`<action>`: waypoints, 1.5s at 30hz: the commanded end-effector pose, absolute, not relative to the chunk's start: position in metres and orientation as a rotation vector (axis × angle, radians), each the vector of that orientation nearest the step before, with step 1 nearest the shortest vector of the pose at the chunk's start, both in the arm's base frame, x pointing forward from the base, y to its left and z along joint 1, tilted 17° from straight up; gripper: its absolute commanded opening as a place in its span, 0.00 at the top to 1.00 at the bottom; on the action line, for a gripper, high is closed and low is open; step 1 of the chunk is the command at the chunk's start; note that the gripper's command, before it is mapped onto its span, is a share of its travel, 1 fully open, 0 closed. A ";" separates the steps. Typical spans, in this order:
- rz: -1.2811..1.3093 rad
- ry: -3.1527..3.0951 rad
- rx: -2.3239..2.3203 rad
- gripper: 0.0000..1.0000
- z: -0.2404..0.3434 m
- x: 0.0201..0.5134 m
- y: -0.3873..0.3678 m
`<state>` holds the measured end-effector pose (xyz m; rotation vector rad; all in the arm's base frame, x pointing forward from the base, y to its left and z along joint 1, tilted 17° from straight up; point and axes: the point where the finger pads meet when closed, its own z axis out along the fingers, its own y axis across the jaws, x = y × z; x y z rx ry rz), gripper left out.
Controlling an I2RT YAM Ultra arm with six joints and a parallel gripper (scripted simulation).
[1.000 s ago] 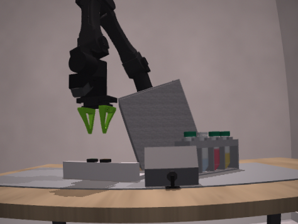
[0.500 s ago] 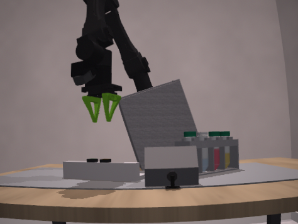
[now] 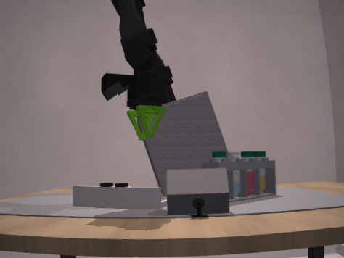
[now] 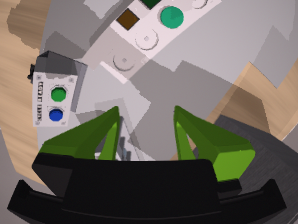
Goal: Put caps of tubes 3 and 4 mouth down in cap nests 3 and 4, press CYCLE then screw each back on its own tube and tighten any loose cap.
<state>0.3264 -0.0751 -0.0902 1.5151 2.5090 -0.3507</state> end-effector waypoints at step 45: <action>-0.295 2.273 1.805 0.51 -0.173 0.326 0.083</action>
